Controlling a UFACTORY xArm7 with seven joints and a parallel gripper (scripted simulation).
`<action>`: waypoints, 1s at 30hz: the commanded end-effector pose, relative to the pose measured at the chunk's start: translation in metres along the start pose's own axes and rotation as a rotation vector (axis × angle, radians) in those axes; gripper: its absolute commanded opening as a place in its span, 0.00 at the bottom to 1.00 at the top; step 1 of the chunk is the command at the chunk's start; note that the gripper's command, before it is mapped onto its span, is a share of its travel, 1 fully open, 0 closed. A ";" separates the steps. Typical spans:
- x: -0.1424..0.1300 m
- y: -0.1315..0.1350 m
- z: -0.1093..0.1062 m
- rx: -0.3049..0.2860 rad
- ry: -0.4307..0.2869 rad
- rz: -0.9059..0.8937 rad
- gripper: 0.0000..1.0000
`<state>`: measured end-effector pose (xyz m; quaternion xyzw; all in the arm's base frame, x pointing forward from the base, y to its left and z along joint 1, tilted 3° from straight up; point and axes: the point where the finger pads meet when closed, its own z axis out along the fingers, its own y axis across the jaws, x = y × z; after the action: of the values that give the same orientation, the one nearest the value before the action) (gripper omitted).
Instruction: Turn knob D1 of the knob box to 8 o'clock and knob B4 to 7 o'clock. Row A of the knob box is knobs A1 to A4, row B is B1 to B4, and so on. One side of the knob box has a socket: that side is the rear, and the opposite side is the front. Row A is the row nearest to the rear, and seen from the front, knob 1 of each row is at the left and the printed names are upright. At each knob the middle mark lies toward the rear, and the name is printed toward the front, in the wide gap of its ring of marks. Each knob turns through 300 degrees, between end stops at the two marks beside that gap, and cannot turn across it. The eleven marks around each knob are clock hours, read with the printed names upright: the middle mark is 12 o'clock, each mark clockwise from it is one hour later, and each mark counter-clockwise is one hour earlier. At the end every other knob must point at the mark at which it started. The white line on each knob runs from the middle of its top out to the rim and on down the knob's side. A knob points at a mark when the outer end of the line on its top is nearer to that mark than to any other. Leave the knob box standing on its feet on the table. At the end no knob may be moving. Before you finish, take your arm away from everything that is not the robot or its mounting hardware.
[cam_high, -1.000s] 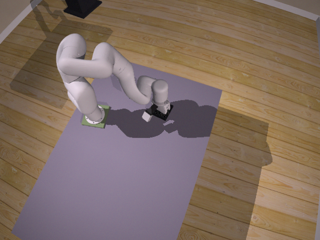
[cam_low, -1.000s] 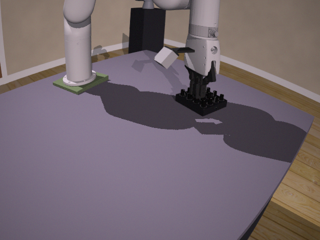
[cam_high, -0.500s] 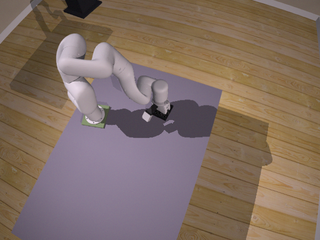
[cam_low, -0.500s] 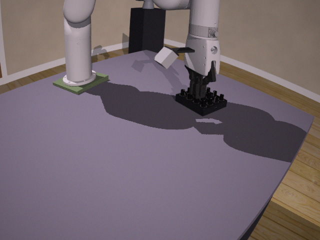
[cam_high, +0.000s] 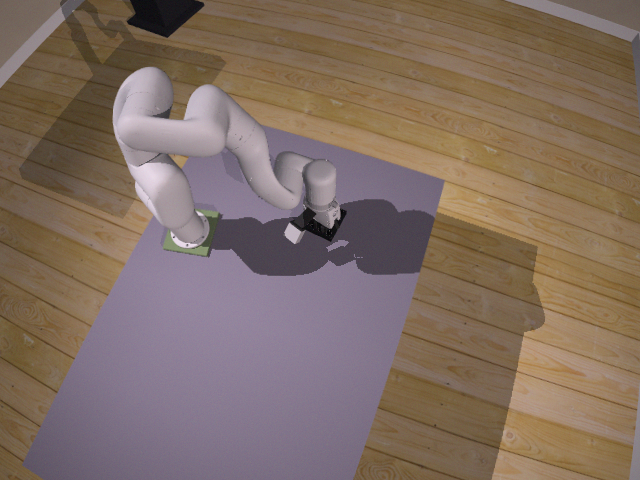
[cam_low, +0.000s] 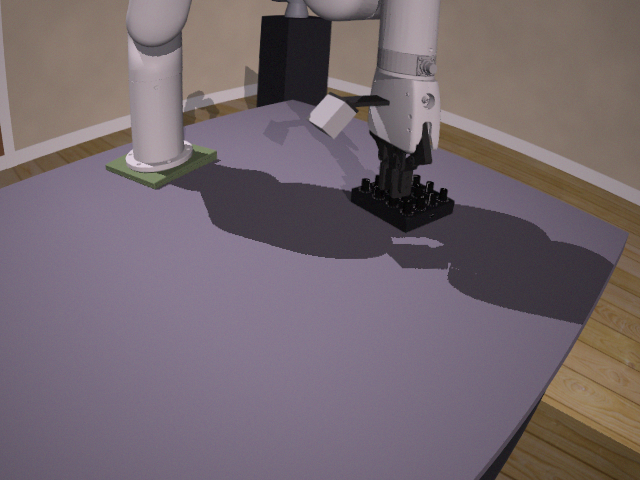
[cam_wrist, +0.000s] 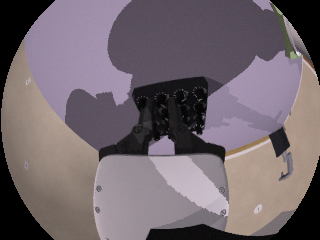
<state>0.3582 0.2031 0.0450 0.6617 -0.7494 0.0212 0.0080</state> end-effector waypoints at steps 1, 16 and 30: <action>-0.001 -0.001 0.001 0.002 -0.002 0.000 0.19; -0.001 -0.001 0.009 0.002 -0.002 0.000 0.19; -0.001 -0.001 0.010 0.002 -0.002 0.000 0.19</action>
<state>0.3583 0.2027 0.0341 0.6617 -0.7494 0.0211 0.0080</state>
